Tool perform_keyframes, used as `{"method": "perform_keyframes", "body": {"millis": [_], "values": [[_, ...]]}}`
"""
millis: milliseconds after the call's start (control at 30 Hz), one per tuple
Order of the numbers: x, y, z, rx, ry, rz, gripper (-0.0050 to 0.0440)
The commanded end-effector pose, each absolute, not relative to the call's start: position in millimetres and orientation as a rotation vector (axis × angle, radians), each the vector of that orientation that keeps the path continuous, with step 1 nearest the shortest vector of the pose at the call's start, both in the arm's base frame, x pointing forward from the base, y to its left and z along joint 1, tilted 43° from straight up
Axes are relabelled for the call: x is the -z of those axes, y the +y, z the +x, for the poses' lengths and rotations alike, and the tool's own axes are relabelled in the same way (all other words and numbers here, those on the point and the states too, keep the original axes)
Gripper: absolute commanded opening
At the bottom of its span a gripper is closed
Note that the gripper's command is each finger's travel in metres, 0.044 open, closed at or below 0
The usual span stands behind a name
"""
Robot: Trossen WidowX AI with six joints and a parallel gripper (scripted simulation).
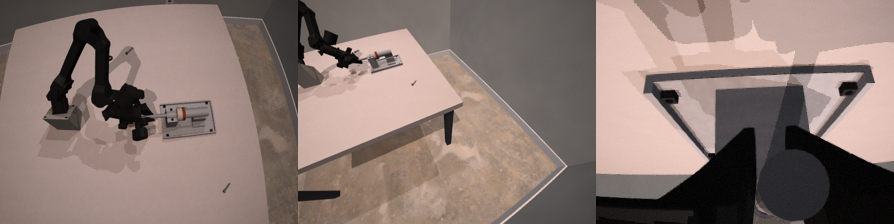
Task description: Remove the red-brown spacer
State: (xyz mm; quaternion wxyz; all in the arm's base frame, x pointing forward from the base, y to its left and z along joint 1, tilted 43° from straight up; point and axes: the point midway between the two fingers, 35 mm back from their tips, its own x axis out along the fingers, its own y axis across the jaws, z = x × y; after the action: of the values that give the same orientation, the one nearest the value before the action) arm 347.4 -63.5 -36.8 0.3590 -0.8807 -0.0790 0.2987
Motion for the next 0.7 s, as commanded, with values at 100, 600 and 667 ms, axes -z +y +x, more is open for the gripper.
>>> {"method": "perform_keyframes", "body": {"millis": [100, 600, 667], "values": [[36.6, -63.1, 346.2, -0.771, -0.206, -2.274, 0.0], [36.7, -62.9, 344.9, -0.771, -0.206, -2.274, 0.0], [36.7, -62.9, 344.7, -0.771, -0.206, -2.274, 0.0]]}}
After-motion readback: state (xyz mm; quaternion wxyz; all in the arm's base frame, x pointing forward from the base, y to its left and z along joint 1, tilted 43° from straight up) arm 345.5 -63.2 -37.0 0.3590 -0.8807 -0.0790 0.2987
